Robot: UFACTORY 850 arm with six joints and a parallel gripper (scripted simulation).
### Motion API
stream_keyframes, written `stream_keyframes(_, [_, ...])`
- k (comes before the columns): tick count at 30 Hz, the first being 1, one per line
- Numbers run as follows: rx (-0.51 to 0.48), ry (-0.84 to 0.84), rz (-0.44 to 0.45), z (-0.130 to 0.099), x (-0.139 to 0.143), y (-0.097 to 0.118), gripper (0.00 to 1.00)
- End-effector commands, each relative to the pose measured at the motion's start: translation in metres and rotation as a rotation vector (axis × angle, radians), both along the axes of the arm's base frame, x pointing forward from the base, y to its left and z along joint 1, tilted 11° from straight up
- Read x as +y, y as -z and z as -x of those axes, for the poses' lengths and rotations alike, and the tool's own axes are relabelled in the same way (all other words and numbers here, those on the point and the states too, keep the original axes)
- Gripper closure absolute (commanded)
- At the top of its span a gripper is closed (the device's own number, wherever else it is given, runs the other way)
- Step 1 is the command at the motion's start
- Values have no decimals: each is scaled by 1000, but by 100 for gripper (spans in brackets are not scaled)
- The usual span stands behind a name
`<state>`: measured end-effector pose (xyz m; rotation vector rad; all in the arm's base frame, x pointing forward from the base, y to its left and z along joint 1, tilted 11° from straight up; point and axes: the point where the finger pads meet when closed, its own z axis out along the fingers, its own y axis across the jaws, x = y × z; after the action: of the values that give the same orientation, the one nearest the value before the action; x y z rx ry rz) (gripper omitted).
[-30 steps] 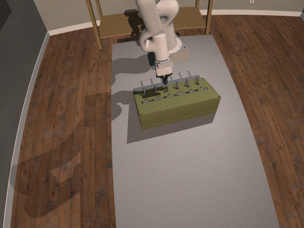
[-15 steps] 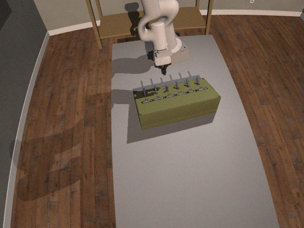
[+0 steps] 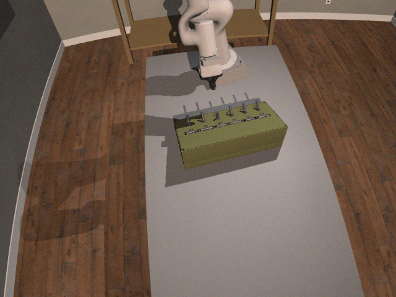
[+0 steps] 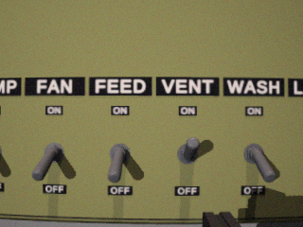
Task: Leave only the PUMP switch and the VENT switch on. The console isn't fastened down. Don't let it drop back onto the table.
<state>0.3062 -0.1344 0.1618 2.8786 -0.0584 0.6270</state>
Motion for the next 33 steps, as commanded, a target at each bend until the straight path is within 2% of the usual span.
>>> stream_keyframes(1, [-7,-2,-12,-9,18,3,100])
stream_keyframes(4, [-15,-4,-36,-22,60,12,100])
stream_keyframes(5, [-15,-4,-36,-22,60,12,100])
stream_keyframes(6, [-16,-4,-43,-25,78,16,100])
stream_keyframes(7, [-16,-4,-43,-25,78,16,100])
stream_keyframes(8, [-15,-4,-48,-26,96,20,100])
stream_keyframes(10, [-15,-4,-48,-26,96,20,100])
stream_keyframes(11, [-13,-4,-50,-26,115,25,100])
stream_keyframes(12, [-11,-3,-48,-24,134,29,100])
stream_keyframes(14, [-11,-3,-48,-24,134,29,100])
stream_keyframes(15, [-8,-3,-44,-21,151,34,100])
stream_keyframes(16, [-8,-3,-44,-21,151,34,100])
stream_keyframes(18, [-3,-1,-30,-11,178,41,100])
stream_keyframes(19, [-3,-1,-30,-11,178,41,100])
stream_keyframes(21, [-1,-1,-13,-1,197,47,100])
stream_keyframes(24, [0,0,1,7,208,50,100])
stream_keyframes(33, [0,0,2,8,209,50,100])
